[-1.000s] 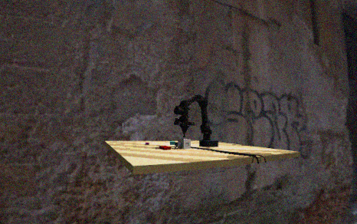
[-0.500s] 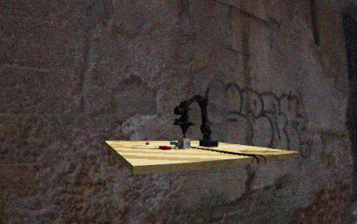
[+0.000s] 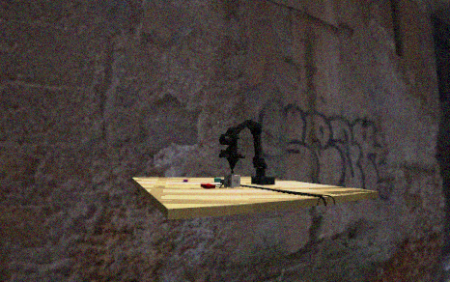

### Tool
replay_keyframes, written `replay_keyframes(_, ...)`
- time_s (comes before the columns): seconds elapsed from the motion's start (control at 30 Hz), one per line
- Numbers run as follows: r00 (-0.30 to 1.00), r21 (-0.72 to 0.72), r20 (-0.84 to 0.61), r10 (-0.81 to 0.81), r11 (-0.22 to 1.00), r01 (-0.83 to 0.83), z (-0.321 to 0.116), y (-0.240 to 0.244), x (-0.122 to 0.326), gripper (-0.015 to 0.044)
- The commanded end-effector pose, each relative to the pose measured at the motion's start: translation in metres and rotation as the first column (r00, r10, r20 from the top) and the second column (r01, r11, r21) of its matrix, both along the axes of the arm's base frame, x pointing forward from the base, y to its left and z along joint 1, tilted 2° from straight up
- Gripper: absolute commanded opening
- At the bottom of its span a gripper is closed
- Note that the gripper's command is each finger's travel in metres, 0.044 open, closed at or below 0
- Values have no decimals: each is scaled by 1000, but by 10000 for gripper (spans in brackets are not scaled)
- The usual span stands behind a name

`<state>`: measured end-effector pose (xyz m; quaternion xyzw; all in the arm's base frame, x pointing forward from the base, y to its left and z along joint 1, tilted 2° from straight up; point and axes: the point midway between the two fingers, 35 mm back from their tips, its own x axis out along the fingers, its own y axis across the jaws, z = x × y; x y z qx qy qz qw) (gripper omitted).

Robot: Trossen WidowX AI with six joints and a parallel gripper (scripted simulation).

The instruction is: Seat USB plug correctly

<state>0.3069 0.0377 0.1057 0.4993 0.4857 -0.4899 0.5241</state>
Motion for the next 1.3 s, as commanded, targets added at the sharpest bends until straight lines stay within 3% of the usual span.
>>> replay_keyframes(0.0,1000,-3,-2,-3,1000,3,-2,-1,-1,0)
replay_keyframes(1.27,1000,-3,-2,-3,1000,3,-6,-1,0,0)
